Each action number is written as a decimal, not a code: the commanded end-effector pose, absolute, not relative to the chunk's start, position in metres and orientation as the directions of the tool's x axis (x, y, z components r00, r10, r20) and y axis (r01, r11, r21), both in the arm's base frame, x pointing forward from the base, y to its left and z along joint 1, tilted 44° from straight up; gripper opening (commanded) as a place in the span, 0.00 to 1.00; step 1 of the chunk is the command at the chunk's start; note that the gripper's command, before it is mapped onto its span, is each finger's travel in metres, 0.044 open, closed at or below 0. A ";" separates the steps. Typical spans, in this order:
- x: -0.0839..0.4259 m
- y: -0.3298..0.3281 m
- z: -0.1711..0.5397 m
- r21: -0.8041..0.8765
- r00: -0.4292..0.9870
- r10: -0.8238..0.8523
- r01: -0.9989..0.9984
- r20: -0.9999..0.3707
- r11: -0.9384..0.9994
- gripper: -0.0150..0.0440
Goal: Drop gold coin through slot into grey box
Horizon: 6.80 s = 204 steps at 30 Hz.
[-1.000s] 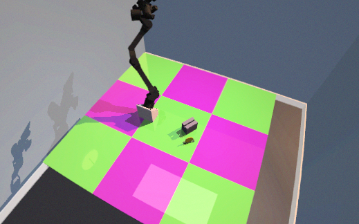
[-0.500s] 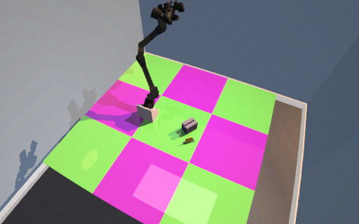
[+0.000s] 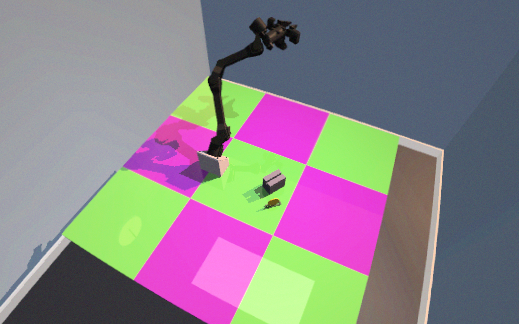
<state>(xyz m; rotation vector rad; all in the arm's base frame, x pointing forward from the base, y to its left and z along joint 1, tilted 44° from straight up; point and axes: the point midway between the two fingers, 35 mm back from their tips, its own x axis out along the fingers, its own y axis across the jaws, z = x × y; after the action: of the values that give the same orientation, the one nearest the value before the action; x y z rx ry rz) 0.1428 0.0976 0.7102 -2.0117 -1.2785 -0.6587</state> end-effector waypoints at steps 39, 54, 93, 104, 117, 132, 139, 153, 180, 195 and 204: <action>0.482 -0.105 0.229 -0.714 0.734 0.327 -0.670 -0.595 0.203 0.53; 0.374 -0.156 0.026 0.228 0.233 0.568 -0.748 -0.790 0.624 0.53; 0.351 -0.114 -0.046 0.497 0.119 0.681 -0.596 -0.722 0.631 0.53; 0.354 -0.102 -0.059 0.497 0.119 0.681 -0.596 -0.722 0.631 0.53; 0.355 -0.087 -0.074 0.497 0.120 0.682 -0.597 -0.721 0.630 0.53; 0.356 -0.076 -0.084 0.498 0.120 0.684 -0.597 -0.720 0.629 0.35; 0.356 -0.076 -0.084 0.498 0.120 0.684 -0.597 -0.720 0.629 0.25; 0.356 -0.088 -0.073 0.497 0.120 0.682 -0.596 -0.722 0.630 0.25; 0.347 -0.135 -0.024 0.496 0.119 0.680 -0.596 -0.724 0.632 0.25; 0.339 -0.139 -0.013 0.380 0.118 0.681 -0.755 -0.723 0.534 0.25; 0.336 -0.138 -0.012 0.330 0.118 0.681 -0.807 -0.723 0.490 0.25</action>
<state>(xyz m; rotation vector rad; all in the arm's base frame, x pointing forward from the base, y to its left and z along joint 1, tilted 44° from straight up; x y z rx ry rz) 0.3368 -0.1373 -0.0135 -0.1279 0.9717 1.0837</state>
